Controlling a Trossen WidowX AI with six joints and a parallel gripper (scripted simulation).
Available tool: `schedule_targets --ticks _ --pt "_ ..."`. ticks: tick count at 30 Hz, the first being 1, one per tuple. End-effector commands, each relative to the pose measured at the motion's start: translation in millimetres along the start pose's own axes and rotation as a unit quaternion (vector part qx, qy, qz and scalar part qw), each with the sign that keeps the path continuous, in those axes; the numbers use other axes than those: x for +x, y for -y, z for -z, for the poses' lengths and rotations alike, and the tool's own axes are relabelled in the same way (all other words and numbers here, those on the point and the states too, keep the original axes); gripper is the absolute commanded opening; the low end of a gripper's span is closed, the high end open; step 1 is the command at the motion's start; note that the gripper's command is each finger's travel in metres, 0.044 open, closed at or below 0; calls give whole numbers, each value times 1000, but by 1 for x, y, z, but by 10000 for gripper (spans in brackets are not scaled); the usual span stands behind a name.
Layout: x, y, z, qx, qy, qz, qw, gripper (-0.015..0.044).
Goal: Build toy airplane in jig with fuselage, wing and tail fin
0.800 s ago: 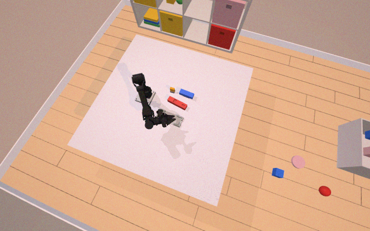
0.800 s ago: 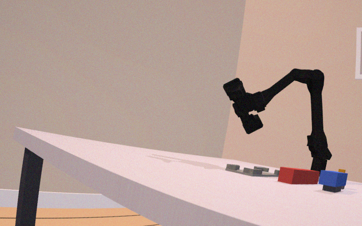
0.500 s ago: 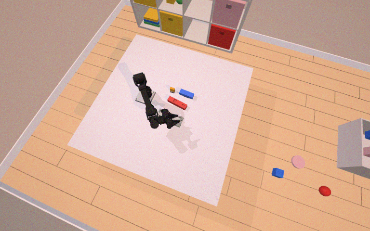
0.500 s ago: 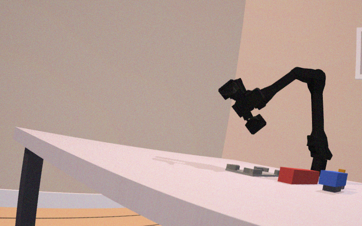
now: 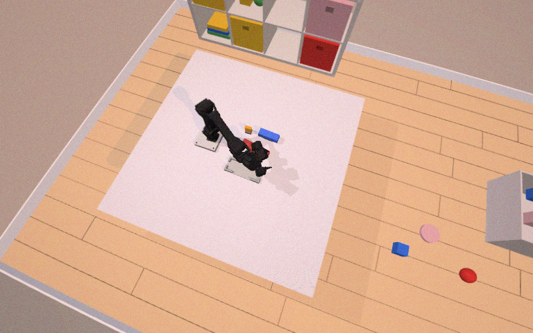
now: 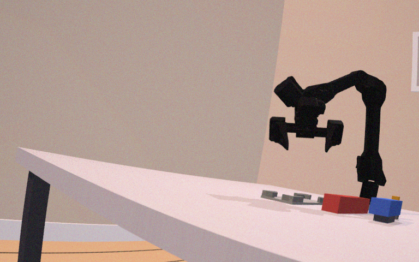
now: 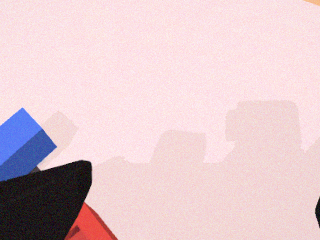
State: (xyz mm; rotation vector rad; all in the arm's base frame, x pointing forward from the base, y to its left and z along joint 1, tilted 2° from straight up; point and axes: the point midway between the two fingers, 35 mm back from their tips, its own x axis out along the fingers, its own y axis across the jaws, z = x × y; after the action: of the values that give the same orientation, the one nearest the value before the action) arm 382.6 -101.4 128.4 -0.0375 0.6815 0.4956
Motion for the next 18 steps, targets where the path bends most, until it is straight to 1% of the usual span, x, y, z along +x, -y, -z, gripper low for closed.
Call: schedule_targets --ticks 1,6,11,13,18 --pt "12 -69 12 188 -205 34 960 440" --pt "1 -103 24 247 -303 91 916 440" --pt "-22 -132 32 277 -380 169 866 440" --pt "-26 -135 33 280 -390 182 858 440" --pt "-26 -135 33 280 -390 182 858 440"
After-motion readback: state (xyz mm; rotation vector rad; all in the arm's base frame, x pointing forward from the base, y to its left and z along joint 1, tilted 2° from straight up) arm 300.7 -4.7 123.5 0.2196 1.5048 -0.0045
